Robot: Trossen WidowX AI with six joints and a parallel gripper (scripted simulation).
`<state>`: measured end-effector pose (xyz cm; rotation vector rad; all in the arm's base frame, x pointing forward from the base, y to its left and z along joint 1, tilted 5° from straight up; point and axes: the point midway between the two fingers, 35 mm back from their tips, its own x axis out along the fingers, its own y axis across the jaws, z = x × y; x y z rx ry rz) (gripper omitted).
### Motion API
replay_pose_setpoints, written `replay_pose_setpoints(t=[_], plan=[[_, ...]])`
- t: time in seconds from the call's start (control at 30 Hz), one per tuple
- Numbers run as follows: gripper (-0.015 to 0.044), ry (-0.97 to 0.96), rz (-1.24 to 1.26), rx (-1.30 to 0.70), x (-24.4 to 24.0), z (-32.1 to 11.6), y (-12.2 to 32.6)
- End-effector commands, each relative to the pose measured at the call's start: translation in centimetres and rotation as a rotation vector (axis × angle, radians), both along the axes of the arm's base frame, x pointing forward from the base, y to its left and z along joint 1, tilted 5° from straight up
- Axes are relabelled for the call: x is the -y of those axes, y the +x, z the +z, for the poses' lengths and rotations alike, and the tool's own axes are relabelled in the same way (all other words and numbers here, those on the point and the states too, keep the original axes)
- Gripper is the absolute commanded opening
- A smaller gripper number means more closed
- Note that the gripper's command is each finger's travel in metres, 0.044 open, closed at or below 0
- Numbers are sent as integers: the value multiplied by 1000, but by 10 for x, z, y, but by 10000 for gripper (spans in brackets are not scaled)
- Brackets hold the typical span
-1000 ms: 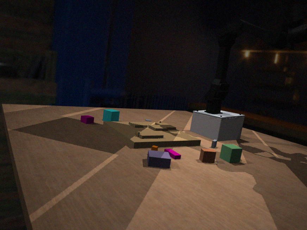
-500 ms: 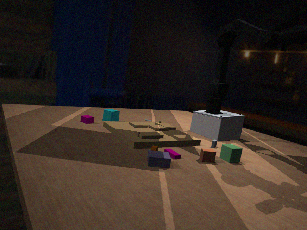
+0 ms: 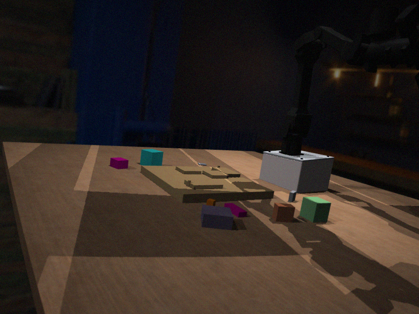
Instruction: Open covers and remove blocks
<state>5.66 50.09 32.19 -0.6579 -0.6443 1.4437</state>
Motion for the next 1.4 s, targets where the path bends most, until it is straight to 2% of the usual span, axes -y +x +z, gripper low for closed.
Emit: replay_pose_setpoints(t=[0.0, 0.67, 1.37], plan=[[0, -32, -43, -23, 2, -8, 19], [0, -195, -259, -145, 29, -55, 115], [0, -344, -502, -310, 84, -103, 204]])
